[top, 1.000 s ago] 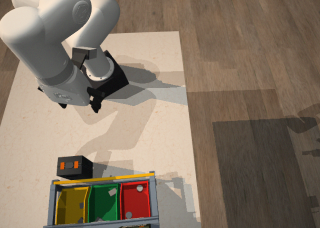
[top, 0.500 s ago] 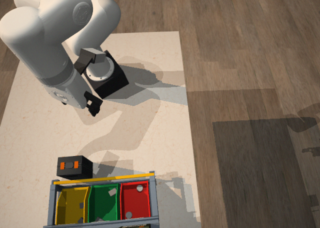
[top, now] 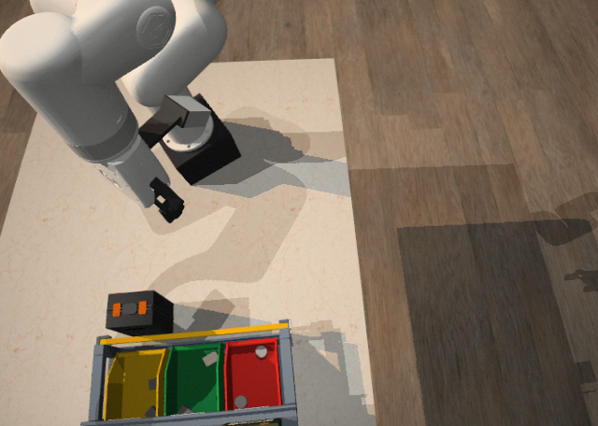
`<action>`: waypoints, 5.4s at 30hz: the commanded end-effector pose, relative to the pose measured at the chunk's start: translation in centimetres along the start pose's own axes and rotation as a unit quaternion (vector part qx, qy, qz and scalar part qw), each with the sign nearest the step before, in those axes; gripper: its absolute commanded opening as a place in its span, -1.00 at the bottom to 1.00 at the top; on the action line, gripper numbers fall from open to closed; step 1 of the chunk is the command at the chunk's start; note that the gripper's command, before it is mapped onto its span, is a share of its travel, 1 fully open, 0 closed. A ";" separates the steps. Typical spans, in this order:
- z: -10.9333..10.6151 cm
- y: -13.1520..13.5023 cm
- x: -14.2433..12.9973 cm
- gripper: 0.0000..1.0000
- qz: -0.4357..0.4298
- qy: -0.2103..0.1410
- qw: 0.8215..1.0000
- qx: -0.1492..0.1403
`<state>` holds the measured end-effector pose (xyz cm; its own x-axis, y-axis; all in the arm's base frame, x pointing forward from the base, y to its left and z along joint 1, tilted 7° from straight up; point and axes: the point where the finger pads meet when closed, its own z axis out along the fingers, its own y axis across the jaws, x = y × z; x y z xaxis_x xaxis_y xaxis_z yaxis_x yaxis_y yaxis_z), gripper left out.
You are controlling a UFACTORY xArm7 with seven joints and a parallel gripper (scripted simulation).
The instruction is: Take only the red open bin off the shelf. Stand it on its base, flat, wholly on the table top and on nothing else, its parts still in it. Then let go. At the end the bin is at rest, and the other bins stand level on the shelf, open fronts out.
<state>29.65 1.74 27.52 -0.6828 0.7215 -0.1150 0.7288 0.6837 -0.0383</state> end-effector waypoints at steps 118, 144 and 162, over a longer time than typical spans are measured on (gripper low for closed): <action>-0.1 0.0 0.0 1.00 0.794 -0.001 0.608 -0.001; -0.1 0.0 0.0 1.00 0.875 -0.001 0.484 -0.001; -0.1 0.0 0.0 1.00 0.931 -0.001 0.366 -0.001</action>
<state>29.64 1.75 27.53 0.9987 -0.0101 0.0504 -0.0157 -0.9937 0.1110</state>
